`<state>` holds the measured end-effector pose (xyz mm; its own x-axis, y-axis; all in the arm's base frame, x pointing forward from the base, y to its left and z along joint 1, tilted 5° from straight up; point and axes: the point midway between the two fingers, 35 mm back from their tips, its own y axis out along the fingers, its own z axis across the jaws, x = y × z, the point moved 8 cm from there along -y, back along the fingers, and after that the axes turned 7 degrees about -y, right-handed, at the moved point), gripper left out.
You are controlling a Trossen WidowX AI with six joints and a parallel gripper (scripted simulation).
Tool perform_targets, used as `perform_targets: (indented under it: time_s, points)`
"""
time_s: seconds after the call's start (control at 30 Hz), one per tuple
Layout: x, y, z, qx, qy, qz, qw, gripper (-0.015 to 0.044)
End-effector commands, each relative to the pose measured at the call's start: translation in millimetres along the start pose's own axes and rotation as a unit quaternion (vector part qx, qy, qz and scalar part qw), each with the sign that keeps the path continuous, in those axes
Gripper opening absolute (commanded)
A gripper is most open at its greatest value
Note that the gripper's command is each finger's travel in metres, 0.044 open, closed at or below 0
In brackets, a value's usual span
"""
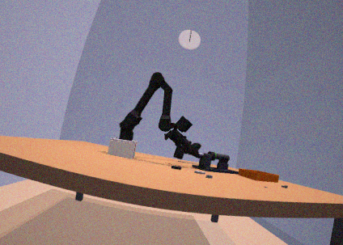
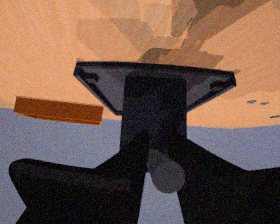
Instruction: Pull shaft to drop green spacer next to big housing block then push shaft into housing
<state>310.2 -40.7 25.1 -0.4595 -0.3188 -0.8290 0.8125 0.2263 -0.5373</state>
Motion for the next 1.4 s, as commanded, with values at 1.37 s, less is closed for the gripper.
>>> perform_targets:
  time_s: [1.37]
  points:
    - [3.0, -4.8, -0.7, 0.0, -0.001, -0.001, 1.0, 0.0]
